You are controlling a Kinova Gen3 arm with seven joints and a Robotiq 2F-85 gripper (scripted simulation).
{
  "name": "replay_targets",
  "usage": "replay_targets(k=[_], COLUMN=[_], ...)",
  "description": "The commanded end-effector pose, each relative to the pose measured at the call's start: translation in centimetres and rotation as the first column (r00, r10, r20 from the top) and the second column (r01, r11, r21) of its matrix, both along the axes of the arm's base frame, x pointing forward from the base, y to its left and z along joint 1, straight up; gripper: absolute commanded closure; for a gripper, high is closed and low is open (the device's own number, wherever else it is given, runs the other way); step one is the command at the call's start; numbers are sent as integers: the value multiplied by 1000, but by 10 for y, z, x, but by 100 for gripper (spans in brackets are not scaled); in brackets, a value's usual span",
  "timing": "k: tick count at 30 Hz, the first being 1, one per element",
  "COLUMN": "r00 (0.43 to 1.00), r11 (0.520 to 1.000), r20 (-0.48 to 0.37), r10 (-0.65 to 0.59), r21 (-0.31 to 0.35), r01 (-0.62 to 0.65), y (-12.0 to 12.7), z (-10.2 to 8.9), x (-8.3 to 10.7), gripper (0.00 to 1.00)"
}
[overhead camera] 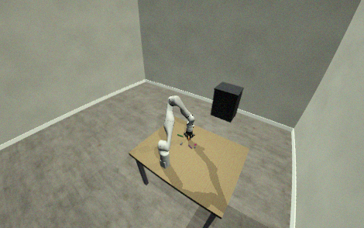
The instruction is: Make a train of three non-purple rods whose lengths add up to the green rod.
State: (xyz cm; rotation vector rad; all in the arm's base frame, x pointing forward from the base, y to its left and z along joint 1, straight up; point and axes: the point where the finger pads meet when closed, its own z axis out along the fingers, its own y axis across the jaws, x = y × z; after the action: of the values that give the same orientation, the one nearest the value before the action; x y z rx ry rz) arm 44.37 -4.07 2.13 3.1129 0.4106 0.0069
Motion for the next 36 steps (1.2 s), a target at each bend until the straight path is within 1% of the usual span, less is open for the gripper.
replay_targets(k=[1, 13, 14, 36], r00=[1000, 1000, 1000, 1000], r11=[1000, 1000, 1000, 1000], r20=[2, 2, 2, 2], r10=[0, 0, 0, 0], r21=[0, 0, 0, 0], r01=[0, 0, 0, 0], y=[0, 0, 0, 0], z=[1, 1, 1, 1], x=[1, 1, 1, 1], gripper=[76, 76, 95, 95])
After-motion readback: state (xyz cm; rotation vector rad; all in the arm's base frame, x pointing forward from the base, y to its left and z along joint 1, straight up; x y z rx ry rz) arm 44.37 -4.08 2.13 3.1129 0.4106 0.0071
